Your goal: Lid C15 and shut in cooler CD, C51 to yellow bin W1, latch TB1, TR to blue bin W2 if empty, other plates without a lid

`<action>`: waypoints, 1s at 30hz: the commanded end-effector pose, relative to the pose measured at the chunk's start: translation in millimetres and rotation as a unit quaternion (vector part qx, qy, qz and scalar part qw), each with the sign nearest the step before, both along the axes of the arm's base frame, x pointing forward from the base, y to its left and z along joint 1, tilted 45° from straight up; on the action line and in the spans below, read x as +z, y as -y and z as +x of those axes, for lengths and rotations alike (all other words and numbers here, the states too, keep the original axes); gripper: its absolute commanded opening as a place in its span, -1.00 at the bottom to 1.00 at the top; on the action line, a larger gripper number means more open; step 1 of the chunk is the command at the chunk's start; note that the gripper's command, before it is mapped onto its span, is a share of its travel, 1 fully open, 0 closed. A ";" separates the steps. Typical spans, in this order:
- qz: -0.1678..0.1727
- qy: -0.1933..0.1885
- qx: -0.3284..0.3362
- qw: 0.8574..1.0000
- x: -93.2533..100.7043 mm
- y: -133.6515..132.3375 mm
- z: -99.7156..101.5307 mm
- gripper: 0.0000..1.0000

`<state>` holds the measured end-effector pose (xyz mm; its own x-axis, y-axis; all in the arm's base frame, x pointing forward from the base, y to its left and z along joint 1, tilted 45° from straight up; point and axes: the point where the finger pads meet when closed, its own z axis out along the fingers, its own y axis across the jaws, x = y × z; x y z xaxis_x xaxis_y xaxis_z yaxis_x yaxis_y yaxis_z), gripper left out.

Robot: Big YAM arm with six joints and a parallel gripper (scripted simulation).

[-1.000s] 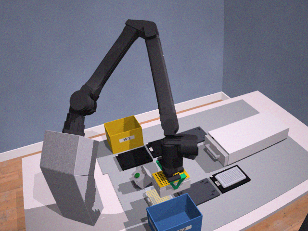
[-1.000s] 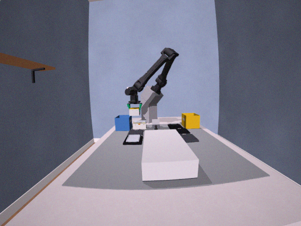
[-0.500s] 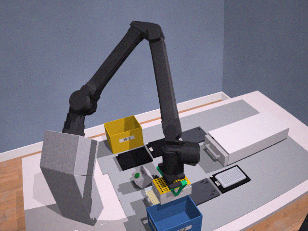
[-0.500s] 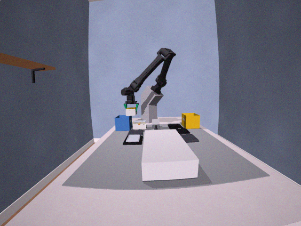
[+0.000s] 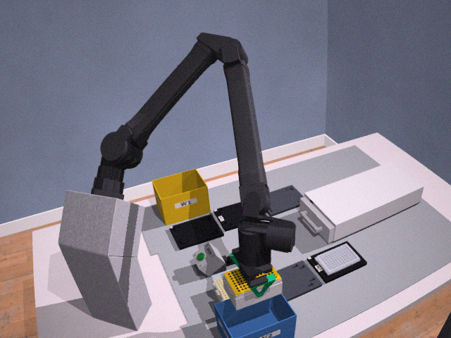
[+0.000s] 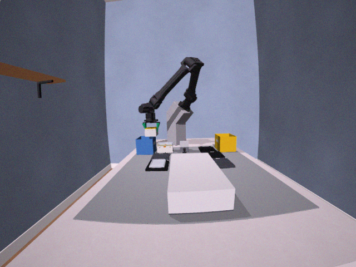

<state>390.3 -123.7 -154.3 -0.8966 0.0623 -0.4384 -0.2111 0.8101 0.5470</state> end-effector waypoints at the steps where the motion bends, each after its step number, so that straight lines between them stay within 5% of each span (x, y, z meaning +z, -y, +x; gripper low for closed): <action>1: -0.002 0.005 -0.008 1.000 -6.5 21.1 1.3 -1.00; 20: -0.004 0.005 -0.008 1.000 -36.5 56.1 -3.6 -1.00; 30: -0.006 0.009 -0.002 1.000 -30.9 48.6 0.5 -1.00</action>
